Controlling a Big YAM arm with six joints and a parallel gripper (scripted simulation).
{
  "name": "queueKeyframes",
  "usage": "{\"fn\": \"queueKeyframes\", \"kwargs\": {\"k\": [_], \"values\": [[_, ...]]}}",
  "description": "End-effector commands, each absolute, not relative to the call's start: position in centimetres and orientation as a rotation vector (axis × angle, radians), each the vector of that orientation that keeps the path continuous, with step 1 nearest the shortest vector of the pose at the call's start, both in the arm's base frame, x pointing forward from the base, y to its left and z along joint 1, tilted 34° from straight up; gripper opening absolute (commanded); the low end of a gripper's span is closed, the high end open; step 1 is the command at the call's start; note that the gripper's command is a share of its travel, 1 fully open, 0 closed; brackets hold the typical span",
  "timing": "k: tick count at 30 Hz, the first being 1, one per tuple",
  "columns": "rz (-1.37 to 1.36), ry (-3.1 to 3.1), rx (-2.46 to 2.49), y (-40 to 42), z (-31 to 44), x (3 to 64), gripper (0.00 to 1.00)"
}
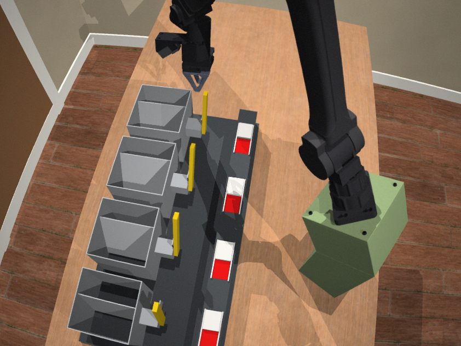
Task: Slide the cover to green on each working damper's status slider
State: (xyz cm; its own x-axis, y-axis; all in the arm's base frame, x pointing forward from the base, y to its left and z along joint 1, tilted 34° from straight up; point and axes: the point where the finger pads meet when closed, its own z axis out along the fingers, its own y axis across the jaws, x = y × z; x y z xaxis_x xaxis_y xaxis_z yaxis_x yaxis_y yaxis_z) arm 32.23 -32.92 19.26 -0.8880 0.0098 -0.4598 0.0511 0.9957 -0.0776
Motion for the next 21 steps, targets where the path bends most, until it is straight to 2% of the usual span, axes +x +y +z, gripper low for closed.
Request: {"fn": "queueKeyframes", "kwargs": {"k": [1, 21], "values": [[-0.228, 2.588, 0.055, -34.0, 23.7, 34.1, 0.36], [-0.37, 2.557, 0.103, -31.7, 27.0, 38.5, 0.36]]}}
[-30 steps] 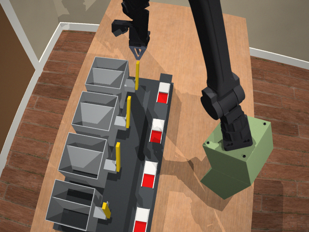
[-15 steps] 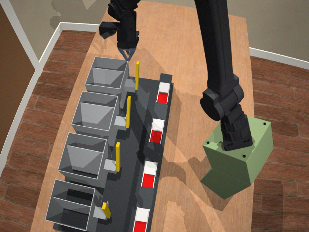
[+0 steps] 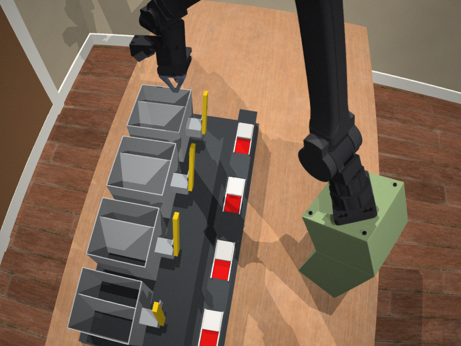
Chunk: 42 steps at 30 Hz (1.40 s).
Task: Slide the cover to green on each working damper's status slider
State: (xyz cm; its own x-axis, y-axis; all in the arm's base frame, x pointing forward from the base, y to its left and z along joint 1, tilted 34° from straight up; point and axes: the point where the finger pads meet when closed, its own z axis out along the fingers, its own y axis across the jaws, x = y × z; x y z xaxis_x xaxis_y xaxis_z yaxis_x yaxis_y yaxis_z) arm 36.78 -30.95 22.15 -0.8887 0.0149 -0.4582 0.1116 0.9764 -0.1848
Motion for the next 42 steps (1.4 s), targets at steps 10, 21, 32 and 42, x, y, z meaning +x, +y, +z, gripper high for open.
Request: {"fn": "queueKeyframes", "kwargs": {"k": [10, 21, 32, 42], "values": [[-0.463, 2.569, 0.145, -30.1, 27.7, 42.7, 0.36], [-0.467, 2.568, 0.148, -30.0, 27.8, 42.9, 0.36], [-0.473, 2.57, 0.157, -30.6, 27.8, 42.5, 0.36], [-0.473, 2.57, 0.157, -30.6, 27.8, 42.5, 0.36]]}}
